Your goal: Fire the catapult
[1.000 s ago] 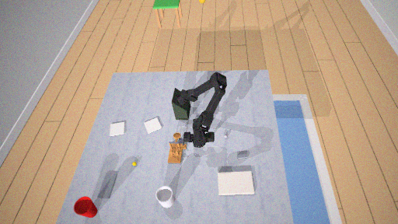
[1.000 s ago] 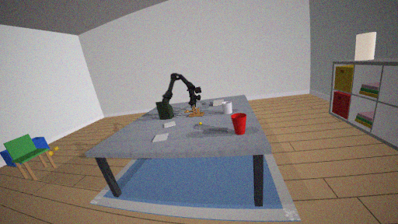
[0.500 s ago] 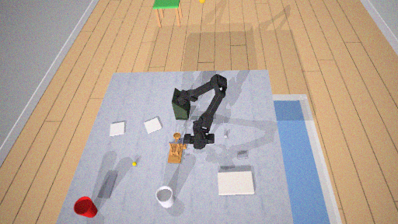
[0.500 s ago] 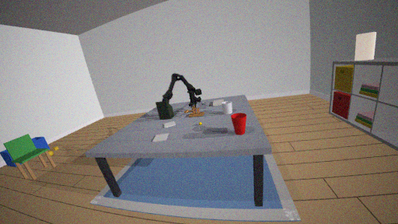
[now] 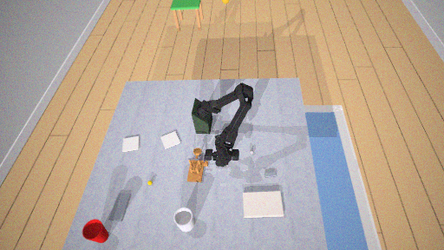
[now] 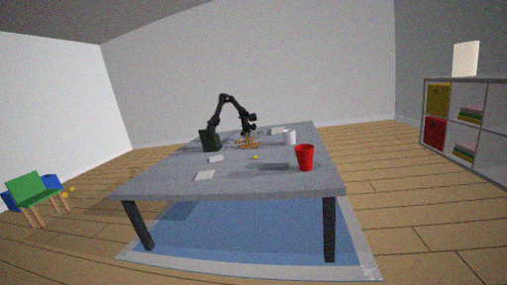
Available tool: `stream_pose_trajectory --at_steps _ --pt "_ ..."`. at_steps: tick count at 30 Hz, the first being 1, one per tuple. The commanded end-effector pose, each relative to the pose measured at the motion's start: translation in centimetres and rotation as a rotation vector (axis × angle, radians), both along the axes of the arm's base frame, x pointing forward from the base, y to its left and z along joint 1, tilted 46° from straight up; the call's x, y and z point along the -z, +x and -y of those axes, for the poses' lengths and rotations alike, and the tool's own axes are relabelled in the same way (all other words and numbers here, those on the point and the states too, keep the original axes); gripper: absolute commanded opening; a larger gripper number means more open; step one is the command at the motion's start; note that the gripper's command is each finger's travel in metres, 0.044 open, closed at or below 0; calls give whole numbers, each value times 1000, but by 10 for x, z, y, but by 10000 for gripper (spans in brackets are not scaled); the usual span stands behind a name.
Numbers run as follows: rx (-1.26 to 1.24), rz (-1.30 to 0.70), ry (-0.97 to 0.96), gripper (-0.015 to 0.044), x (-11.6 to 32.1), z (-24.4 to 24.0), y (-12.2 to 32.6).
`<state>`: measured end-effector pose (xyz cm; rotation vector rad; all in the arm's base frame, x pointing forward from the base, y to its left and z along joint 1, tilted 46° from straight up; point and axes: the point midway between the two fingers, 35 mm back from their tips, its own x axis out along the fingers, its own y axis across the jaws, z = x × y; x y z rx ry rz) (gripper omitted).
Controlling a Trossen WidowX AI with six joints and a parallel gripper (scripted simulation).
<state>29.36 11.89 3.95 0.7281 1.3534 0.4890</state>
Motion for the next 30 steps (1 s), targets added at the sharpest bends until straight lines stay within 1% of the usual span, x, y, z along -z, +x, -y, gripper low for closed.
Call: stream_pose_trajectory --at_steps 1,10,20,27,30 --pt "3 2 -9 0 -7 11 2" --pt "2 0 -20 0 -40 50 1" --pt "3 1 -10 0 -83 88 -13" --pt "2 0 -9 0 -85 90 -14" --pt "-9 -21 -18 0 -74 97 -14"
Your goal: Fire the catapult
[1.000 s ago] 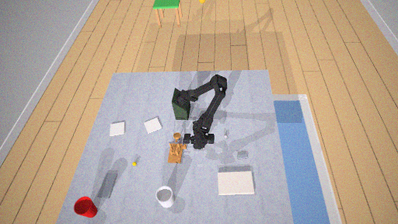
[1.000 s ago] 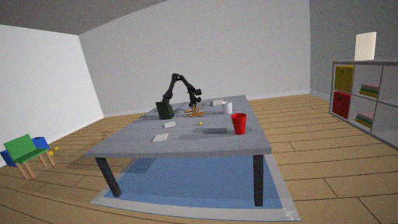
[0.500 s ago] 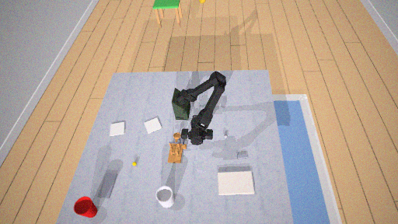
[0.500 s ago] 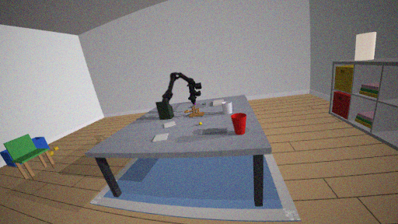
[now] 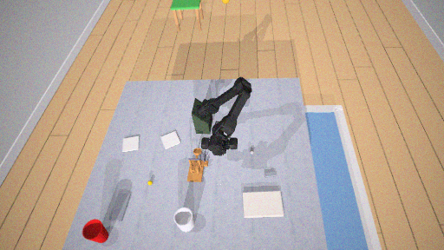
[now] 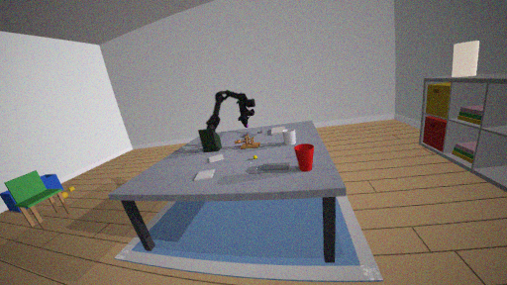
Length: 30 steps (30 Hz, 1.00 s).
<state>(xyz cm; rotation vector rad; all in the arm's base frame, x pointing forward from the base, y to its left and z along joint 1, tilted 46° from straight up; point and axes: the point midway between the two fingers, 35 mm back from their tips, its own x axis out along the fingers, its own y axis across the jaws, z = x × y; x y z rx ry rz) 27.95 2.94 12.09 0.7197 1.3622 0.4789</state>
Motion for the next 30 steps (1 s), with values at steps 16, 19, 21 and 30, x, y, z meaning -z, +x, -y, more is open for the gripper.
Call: stream_pose_trajectory --at_steps 16,19,21,30 --pt "-111 -161 -16 0 82 47 -20" --pt "-135 -187 -7 0 95 53 -27" --pt "-151 -204 1 0 103 57 -32" --pt "-216 -261 46 0 132 68 -54"
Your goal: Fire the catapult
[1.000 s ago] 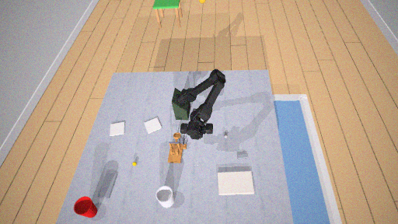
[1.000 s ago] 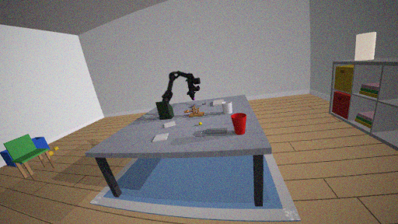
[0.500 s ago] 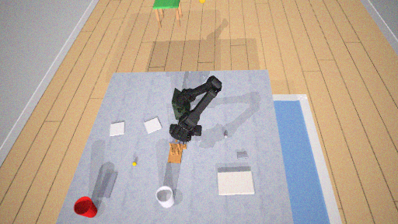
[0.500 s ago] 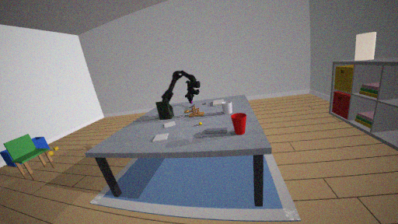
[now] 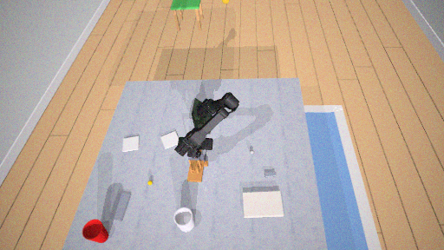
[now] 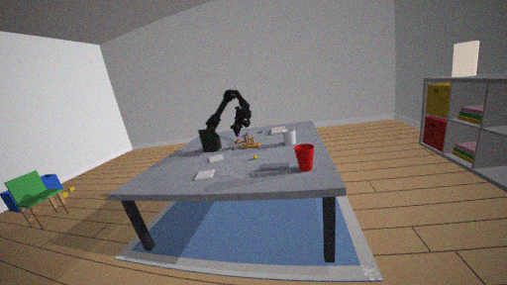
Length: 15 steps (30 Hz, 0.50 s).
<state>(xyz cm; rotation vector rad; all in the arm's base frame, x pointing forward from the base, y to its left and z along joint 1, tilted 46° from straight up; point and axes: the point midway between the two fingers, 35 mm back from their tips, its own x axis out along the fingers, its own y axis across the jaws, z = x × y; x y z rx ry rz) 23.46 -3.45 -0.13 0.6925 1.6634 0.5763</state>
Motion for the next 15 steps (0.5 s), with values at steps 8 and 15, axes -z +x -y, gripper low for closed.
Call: stream_pose_trajectory --at_steps 8,15 --pt "-25 -20 18 0 19 -6 -6" --pt "-25 -20 18 0 23 -9 -6"
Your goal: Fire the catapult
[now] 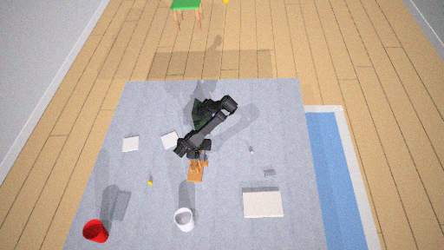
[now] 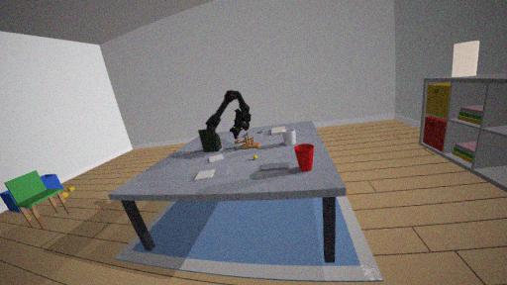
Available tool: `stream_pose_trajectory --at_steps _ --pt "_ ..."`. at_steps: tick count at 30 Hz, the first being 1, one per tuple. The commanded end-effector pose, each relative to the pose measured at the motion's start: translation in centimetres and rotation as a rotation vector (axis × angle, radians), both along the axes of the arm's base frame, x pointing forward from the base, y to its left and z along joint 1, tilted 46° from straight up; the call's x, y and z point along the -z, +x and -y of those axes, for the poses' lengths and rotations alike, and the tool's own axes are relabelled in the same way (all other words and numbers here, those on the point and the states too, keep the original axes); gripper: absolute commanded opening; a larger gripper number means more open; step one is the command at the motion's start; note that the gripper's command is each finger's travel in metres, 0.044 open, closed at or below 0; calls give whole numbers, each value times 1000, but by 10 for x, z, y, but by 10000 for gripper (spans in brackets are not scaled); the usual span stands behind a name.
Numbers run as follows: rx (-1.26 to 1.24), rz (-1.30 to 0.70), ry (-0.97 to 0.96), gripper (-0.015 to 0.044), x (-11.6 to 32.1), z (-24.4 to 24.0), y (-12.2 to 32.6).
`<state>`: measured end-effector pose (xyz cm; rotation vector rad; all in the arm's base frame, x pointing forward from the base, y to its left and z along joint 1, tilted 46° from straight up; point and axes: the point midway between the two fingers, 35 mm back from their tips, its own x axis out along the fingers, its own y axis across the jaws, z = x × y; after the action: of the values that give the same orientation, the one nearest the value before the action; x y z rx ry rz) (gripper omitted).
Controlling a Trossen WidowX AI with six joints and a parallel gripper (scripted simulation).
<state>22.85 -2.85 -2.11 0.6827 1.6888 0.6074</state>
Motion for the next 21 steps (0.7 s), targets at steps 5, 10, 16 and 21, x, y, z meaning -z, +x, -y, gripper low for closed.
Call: stream_pose_trajectory --at_steps 5,10,16,21 --pt "7 -5 4 0 8 -8 2" --pt "0 2 0 0 7 -7 2" --pt "0 2 0 53 7 -7 2" --pt "0 2 0 184 7 -7 2"
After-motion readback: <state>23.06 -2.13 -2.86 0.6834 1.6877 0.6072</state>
